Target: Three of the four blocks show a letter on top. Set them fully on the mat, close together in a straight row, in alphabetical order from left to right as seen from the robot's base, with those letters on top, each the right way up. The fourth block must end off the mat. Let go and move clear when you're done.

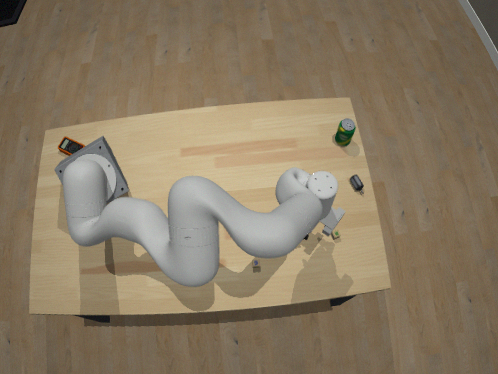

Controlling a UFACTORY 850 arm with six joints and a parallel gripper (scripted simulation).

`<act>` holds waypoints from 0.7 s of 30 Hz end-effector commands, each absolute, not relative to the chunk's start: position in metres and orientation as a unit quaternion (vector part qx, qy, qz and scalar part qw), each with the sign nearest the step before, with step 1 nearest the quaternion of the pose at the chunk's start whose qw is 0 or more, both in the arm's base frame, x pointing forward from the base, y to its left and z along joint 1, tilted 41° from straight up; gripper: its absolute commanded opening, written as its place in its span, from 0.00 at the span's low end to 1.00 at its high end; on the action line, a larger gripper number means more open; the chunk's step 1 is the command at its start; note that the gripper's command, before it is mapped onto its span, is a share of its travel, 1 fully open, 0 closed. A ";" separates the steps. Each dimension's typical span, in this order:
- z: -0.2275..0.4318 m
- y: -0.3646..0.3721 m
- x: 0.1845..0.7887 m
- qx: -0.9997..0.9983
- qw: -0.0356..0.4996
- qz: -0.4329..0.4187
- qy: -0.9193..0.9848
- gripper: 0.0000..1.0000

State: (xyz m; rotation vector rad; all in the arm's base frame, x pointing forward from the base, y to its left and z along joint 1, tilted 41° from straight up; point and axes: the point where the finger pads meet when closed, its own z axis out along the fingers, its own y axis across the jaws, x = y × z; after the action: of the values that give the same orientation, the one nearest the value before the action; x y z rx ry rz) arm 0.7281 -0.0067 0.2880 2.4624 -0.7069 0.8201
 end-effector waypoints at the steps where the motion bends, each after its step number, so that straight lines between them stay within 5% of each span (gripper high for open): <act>1: 0.293 -0.005 0.740 0.907 0.239 0.274 -0.211 1.00; 21: 0.314 0.002 0.794 0.933 0.297 0.197 0.042 1.00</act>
State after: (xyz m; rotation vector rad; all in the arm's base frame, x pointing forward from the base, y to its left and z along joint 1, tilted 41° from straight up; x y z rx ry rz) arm 0.7841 0.0002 0.3091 2.4814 -0.0186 0.5946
